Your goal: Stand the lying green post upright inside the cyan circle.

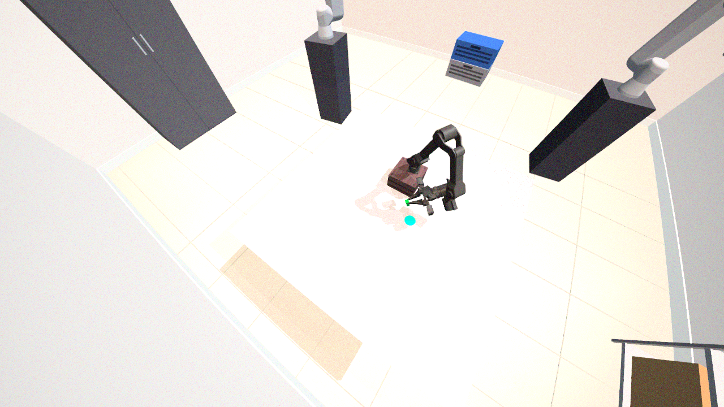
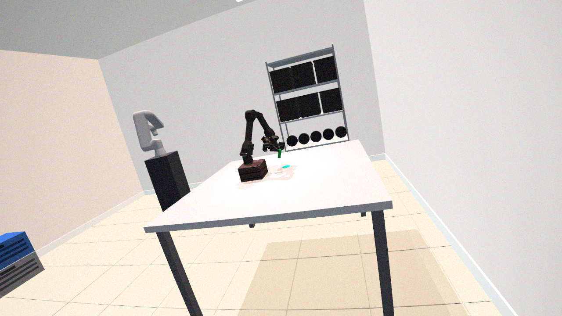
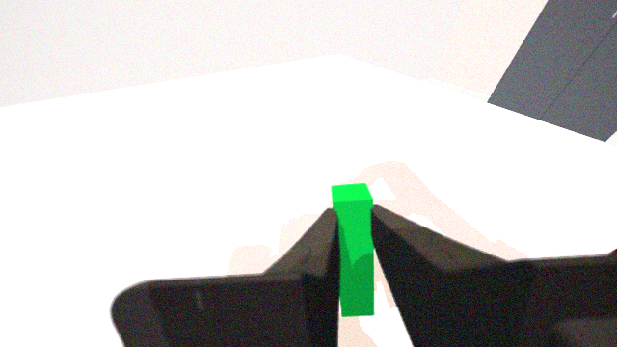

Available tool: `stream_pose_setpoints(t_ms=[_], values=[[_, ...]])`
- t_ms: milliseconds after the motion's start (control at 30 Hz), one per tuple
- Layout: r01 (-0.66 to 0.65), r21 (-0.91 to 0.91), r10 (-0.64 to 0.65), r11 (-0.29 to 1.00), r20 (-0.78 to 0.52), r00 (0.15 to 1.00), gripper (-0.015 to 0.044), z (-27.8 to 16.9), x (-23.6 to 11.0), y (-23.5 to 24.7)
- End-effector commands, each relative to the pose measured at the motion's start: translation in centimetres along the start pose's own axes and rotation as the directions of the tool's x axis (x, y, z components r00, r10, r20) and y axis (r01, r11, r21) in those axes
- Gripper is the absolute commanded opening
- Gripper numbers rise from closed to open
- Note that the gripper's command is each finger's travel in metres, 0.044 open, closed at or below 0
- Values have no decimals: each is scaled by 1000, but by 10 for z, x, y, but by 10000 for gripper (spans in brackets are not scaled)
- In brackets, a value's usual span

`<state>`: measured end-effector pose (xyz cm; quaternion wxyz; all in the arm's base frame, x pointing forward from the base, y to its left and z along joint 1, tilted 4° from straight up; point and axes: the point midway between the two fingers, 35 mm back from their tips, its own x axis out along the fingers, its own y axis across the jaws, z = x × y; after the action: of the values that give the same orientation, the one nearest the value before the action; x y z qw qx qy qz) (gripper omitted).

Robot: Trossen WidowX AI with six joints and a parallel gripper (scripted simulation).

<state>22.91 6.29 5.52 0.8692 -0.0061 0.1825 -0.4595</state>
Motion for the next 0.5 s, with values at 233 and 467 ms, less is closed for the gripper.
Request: stream_pose_setpoints(t_ms=[233,467], values=[[-50,11,49,999,74,996,23,2,-3,2],[-86,20,83,996,114,990,23,3,-5,4]])
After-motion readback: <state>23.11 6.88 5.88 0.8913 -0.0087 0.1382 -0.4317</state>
